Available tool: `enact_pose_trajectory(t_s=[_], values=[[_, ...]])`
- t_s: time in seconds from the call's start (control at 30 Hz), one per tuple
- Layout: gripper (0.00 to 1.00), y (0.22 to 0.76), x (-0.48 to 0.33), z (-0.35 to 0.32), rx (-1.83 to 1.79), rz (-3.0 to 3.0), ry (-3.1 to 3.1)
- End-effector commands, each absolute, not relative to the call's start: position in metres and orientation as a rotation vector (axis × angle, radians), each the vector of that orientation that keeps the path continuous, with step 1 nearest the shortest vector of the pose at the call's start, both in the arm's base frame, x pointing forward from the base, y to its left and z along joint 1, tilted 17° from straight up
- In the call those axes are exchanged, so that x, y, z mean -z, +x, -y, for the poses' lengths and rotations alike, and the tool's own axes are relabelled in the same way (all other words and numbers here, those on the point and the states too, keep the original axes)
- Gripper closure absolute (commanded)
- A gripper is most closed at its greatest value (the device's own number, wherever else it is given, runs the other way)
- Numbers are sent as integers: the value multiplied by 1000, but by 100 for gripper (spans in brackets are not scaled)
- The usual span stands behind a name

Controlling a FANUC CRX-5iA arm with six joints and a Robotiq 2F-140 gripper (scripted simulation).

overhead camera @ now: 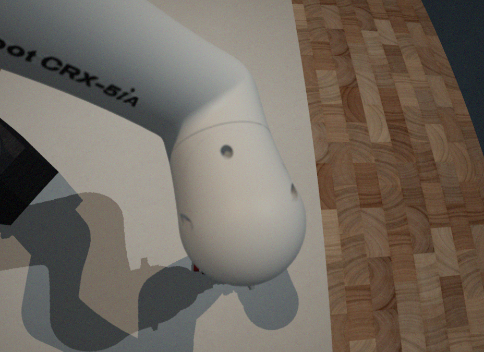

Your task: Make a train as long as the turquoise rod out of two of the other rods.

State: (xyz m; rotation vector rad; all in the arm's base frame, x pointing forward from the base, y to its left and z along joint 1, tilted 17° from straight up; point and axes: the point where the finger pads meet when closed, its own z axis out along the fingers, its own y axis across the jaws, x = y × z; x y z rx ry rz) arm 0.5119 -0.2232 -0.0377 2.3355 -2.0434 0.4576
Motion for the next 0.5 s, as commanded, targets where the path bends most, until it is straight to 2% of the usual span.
enact_pose_trajectory(t_s=[0.0, 0.47], values=[[85, 512, 37, 223, -458, 2043, 2336], [85, 511, 35, 223, -458, 2043, 2336]])
